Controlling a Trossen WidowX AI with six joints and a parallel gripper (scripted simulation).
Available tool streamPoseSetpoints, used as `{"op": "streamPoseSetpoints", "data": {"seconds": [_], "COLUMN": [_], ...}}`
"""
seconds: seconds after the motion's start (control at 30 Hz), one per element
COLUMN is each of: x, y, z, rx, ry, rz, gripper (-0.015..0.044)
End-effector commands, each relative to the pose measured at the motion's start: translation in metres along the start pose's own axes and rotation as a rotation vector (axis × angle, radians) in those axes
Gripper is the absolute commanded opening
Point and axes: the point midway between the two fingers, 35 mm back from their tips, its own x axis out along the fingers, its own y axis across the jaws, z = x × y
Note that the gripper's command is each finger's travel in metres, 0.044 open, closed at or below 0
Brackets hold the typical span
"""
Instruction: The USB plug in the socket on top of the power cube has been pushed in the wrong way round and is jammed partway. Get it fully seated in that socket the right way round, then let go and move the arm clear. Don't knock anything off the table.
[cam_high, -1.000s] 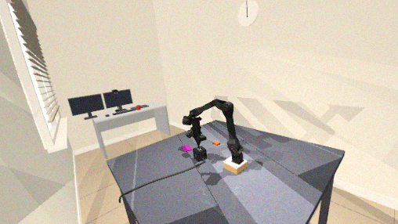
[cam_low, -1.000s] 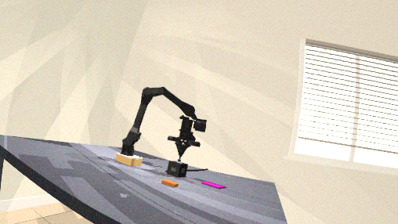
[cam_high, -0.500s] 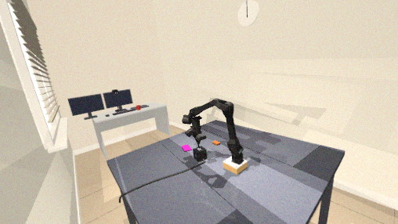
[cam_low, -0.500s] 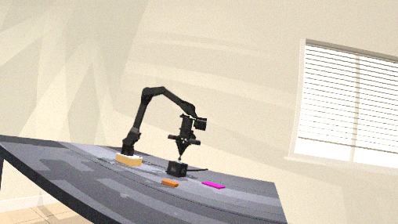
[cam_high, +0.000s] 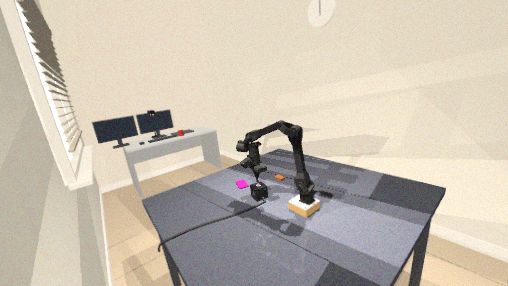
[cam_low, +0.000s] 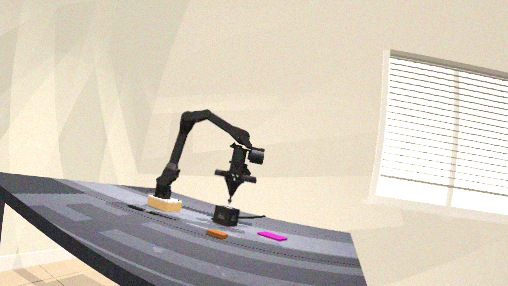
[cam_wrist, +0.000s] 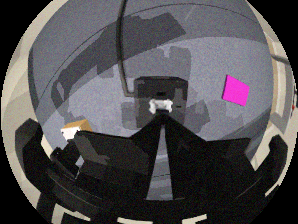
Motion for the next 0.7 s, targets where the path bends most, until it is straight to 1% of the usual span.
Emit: {"op": "streamPoseSetpoints", "data": {"seconds": [0.0, 0.47, 0.67], "x": [-0.0028, -0.0110, -0.0097], "y": [0.0002, 0.0001, 0.0000], "z": [-0.0001, -0.0001, 0.0000], "rx": [0.000, 0.000, 0.087], "ry": [0.001, 0.000, 0.000], "rz": [0.001, 0.001, 0.000], "gripper": [0.0000, 0.0000, 0.0000]}}
